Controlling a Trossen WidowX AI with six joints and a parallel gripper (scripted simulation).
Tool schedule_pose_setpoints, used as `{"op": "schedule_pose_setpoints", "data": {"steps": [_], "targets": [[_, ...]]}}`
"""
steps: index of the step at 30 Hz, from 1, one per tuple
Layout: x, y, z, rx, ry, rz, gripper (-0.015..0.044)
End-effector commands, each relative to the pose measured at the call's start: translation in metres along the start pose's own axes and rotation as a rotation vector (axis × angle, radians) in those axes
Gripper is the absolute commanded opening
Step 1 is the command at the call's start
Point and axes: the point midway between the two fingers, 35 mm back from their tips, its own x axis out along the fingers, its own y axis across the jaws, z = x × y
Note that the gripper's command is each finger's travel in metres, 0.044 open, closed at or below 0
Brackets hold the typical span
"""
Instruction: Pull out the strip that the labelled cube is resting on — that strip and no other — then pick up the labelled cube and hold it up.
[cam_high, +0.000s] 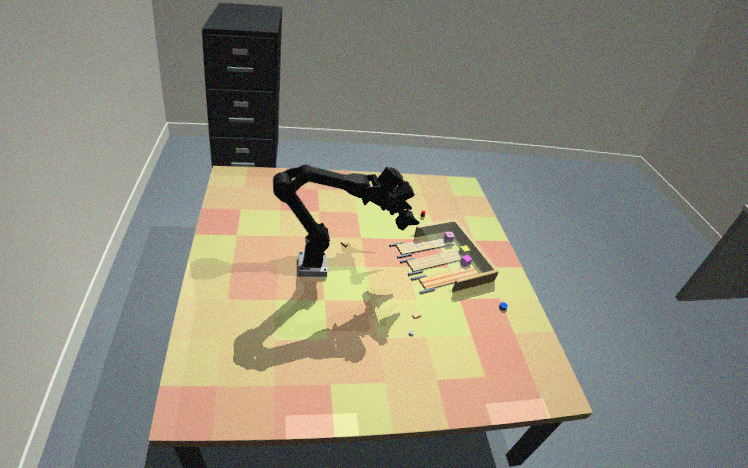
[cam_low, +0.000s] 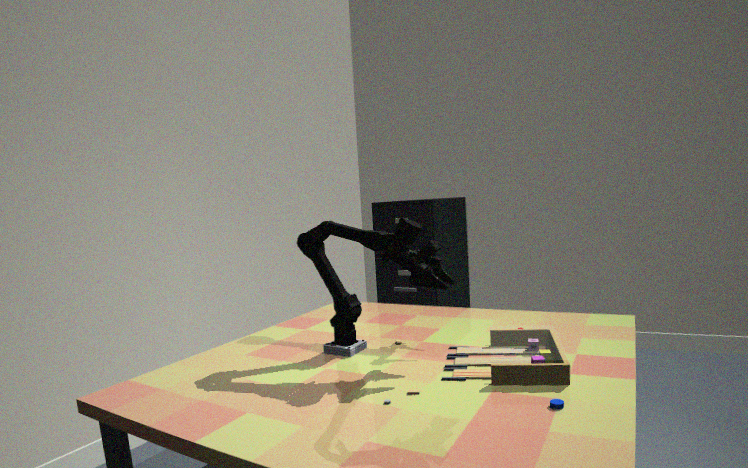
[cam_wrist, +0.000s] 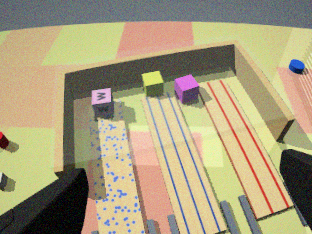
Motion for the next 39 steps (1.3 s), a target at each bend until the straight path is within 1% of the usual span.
{"op": "schedule_pose_setpoints", "data": {"steps": [1,11,14,20,26,30,32,39], "targets": [[0.004,-0.015,-0.018,0.038,0.056,-0.047,0.04],[0.004,-0.015,-0.018,0.038,0.056,-0.047,0.04],[0.014,-0.01,-0.019,0.032,0.13,-0.033,0.0321],[0.052,0.011,-0.03,-0.005,0.429,0.019,0.0164],[0.085,0.036,-0.052,-0.062,0.728,0.06,0.0006],[0.103,0.054,-0.072,-0.11,0.927,0.08,0.0],[0.108,0.059,-0.079,-0.127,0.993,0.085,0.0],[0.109,0.06,-0.081,-0.13,1.001,0.085,0.0]]}}
